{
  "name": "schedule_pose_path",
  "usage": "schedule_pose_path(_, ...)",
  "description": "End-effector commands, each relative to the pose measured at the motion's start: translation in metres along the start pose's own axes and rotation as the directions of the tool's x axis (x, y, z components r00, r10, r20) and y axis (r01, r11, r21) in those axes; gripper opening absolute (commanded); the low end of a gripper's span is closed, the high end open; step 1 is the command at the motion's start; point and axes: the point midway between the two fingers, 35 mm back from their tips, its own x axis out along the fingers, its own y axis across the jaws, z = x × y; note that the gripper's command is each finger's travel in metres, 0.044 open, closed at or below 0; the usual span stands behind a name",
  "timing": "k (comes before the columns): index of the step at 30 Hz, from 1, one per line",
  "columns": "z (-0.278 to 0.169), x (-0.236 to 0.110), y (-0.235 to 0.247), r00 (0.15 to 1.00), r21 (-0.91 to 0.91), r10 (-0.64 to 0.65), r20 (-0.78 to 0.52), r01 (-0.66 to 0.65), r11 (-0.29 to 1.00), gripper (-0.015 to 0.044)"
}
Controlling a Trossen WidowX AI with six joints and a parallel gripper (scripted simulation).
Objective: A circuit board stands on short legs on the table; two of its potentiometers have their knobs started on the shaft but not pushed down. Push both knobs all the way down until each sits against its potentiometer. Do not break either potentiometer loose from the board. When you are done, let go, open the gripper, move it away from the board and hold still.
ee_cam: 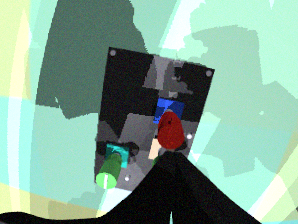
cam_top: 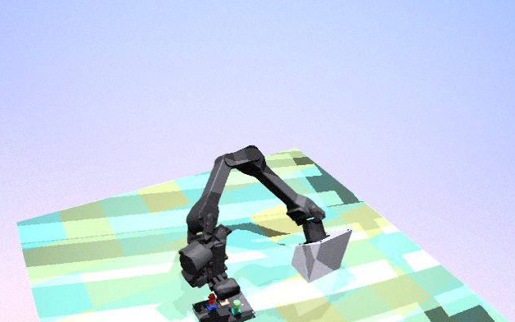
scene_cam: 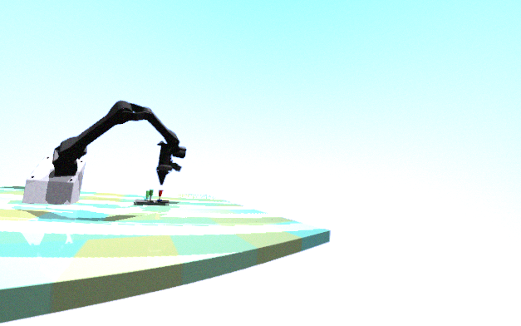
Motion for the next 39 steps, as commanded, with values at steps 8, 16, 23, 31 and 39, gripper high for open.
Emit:
schedule_pose_path(8, 0.0, 0.016, -0.001, 1.0, -0.004, -0.004, -0.001, 0.004, 1.0, 0.0)
schedule_pose_path(16, 0.0, 0.022, -0.001, 1.0, -0.004, -0.005, -0.001, 0.005, 1.0, 0.0)
schedule_pose_path(23, 0.0, 0.021, -0.001, 1.0, -0.004, -0.005, -0.001, 0.005, 1.0, 0.0)
schedule_pose_path(31, 0.0, 0.023, -0.001, 1.0, -0.004, -0.005, -0.001, 0.005, 1.0, 0.0)
schedule_pose_path(39, 0.0, 0.025, -0.001, 1.0, -0.004, -0.005, -0.001, 0.005, 1.0, 0.0)
